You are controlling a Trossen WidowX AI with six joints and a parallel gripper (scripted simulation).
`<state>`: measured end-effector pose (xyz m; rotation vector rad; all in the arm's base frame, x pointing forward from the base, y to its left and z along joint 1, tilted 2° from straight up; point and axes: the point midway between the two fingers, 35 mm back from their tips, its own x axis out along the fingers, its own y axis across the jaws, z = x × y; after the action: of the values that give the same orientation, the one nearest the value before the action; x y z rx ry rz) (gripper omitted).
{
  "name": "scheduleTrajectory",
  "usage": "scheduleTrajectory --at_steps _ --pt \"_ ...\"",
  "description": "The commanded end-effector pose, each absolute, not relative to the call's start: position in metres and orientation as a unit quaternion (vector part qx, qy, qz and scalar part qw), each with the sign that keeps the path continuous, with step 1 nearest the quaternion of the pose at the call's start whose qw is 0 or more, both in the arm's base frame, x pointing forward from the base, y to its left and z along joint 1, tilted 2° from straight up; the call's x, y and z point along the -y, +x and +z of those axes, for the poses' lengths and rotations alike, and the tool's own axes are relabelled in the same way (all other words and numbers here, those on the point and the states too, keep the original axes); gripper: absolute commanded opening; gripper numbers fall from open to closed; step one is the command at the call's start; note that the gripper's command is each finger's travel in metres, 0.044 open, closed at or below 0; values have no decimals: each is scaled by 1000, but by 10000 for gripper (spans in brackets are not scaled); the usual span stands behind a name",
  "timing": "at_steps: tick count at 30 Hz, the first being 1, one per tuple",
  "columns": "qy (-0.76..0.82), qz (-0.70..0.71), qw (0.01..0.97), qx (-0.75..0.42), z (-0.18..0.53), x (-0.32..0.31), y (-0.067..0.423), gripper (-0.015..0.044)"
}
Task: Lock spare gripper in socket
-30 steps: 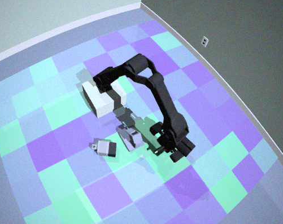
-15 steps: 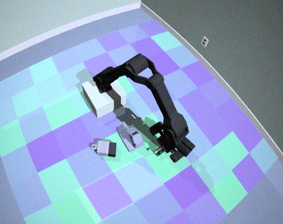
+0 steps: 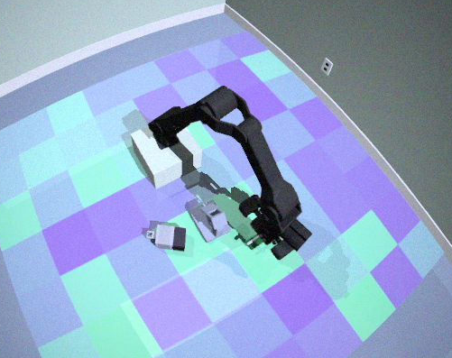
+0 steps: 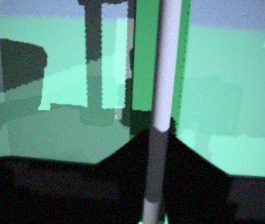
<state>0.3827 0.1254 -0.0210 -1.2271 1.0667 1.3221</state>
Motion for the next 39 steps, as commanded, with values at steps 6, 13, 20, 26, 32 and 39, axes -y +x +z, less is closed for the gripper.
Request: scheduleTrajectory --at_steps 6,13,20,26,32,39 --pt "-507 547 499 -441 -21 -125 383 0" --pt "-507 547 499 -441 -21 -125 383 131" --pt "-507 547 499 -441 -21 -125 383 315" --pt "-505 549 496 -444 -5 -125 380 440" --pt "-503 551 493 -448 9 -124 377 440" --pt "-501 553 490 -451 26 -124 374 440"
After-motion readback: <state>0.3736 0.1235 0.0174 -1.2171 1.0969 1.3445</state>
